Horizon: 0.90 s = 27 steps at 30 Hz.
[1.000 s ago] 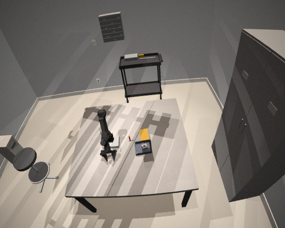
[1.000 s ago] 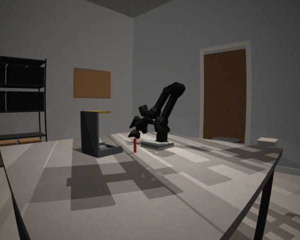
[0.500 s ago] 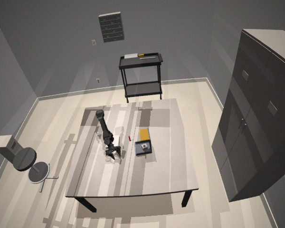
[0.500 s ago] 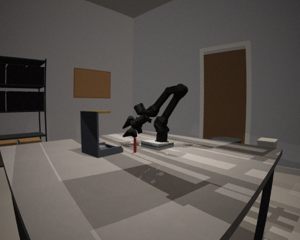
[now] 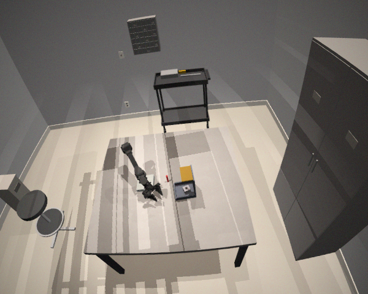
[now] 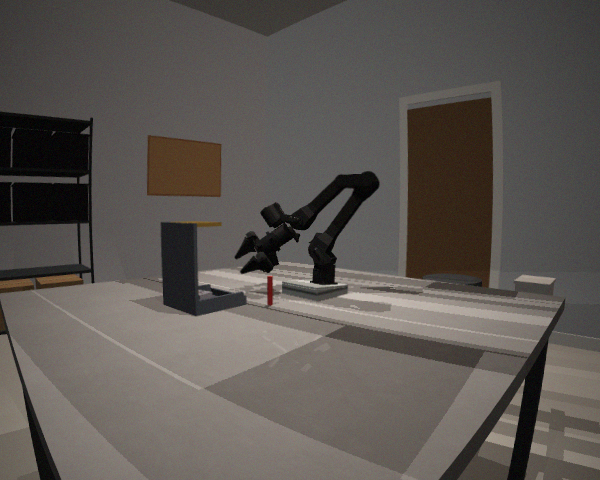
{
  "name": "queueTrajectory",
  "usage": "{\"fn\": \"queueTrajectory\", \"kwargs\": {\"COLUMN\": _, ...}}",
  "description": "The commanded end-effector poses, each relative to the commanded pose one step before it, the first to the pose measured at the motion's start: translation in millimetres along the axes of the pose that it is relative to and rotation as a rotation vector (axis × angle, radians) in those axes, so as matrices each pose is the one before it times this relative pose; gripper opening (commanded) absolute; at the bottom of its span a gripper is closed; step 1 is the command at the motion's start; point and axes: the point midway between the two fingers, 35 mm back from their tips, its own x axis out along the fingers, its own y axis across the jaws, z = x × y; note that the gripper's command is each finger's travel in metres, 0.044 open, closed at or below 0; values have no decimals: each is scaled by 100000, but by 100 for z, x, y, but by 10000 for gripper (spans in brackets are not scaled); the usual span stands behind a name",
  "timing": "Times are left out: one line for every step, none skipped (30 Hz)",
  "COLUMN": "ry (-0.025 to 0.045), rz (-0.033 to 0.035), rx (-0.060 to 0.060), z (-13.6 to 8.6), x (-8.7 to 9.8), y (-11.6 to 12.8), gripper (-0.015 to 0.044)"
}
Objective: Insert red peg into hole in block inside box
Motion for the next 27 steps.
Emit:
{"fn": "queueTrajectory", "kwargs": {"ry": 3238, "rz": -5264, "rx": -198, "z": -1297, "x": -64, "y": -1119, "gripper": 440}}
{"fn": "queueTrajectory", "kwargs": {"ry": 655, "rz": -1544, "rx": -146, "z": -286, "x": 7, "y": -355, "gripper": 440}}
{"fn": "queueTrajectory", "kwargs": {"ry": 639, "rz": -1549, "rx": -148, "z": -282, "x": 7, "y": -358, "gripper": 440}}
{"fn": "queueTrajectory", "kwargs": {"ry": 624, "rz": -1554, "rx": -149, "z": -279, "x": 7, "y": -360, "gripper": 440}}
{"fn": "queueTrajectory", "kwargs": {"ry": 608, "rz": -1558, "rx": -151, "z": -276, "x": 7, "y": -362, "gripper": 440}}
{"fn": "queueTrajectory", "kwargs": {"ry": 593, "rz": -1563, "rx": -152, "z": -272, "x": 7, "y": -364, "gripper": 440}}
{"fn": "queueTrajectory", "kwargs": {"ry": 577, "rz": -1567, "rx": -153, "z": -269, "x": 7, "y": -367, "gripper": 440}}
{"fn": "queueTrajectory", "kwargs": {"ry": 561, "rz": -1571, "rx": -155, "z": -265, "x": 7, "y": -369, "gripper": 440}}
{"fn": "queueTrajectory", "kwargs": {"ry": 546, "rz": -1575, "rx": -156, "z": -262, "x": 7, "y": -371, "gripper": 440}}
{"fn": "queueTrajectory", "kwargs": {"ry": 530, "rz": -1579, "rx": -157, "z": -258, "x": 7, "y": -373, "gripper": 440}}
{"fn": "queueTrajectory", "kwargs": {"ry": 514, "rz": -1583, "rx": -158, "z": -254, "x": 7, "y": -375, "gripper": 440}}
{"fn": "queueTrajectory", "kwargs": {"ry": 498, "rz": -1587, "rx": -160, "z": -251, "x": 7, "y": -377, "gripper": 440}}
{"fn": "queueTrajectory", "kwargs": {"ry": 482, "rz": -1590, "rx": -161, "z": -247, "x": 6, "y": -379, "gripper": 440}}
{"fn": "queueTrajectory", "kwargs": {"ry": 466, "rz": -1593, "rx": -162, "z": -243, "x": 6, "y": -381, "gripper": 440}}
{"fn": "queueTrajectory", "kwargs": {"ry": 450, "rz": -1597, "rx": -163, "z": -240, "x": 6, "y": -383, "gripper": 440}}
{"fn": "queueTrajectory", "kwargs": {"ry": 434, "rz": -1600, "rx": -164, "z": -236, "x": 6, "y": -385, "gripper": 440}}
{"fn": "queueTrajectory", "kwargs": {"ry": 418, "rz": -1603, "rx": -165, "z": -232, "x": 6, "y": -387, "gripper": 440}}
{"fn": "queueTrajectory", "kwargs": {"ry": 402, "rz": -1605, "rx": -166, "z": -228, "x": 6, "y": -389, "gripper": 440}}
{"fn": "queueTrajectory", "kwargs": {"ry": 386, "rz": -1608, "rx": -167, "z": -224, "x": 6, "y": -391, "gripper": 440}}
{"fn": "queueTrajectory", "kwargs": {"ry": 370, "rz": -1611, "rx": -168, "z": -220, "x": 6, "y": -392, "gripper": 440}}
{"fn": "queueTrajectory", "kwargs": {"ry": 353, "rz": -1613, "rx": -169, "z": -216, "x": 6, "y": -394, "gripper": 440}}
{"fn": "queueTrajectory", "kwargs": {"ry": 337, "rz": -1615, "rx": -169, "z": -212, "x": 6, "y": -396, "gripper": 440}}
{"fn": "queueTrajectory", "kwargs": {"ry": 321, "rz": -1617, "rx": -170, "z": -208, "x": 6, "y": -398, "gripper": 440}}
{"fn": "queueTrajectory", "kwargs": {"ry": 305, "rz": -1619, "rx": -171, "z": -204, "x": 6, "y": -399, "gripper": 440}}
{"fn": "queueTrajectory", "kwargs": {"ry": 288, "rz": -1621, "rx": -172, "z": -200, "x": 6, "y": -401, "gripper": 440}}
{"fn": "queueTrajectory", "kwargs": {"ry": 272, "rz": -1623, "rx": -172, "z": -196, "x": 6, "y": -402, "gripper": 440}}
{"fn": "queueTrajectory", "kwargs": {"ry": 255, "rz": -1624, "rx": -173, "z": -192, "x": 6, "y": -404, "gripper": 440}}
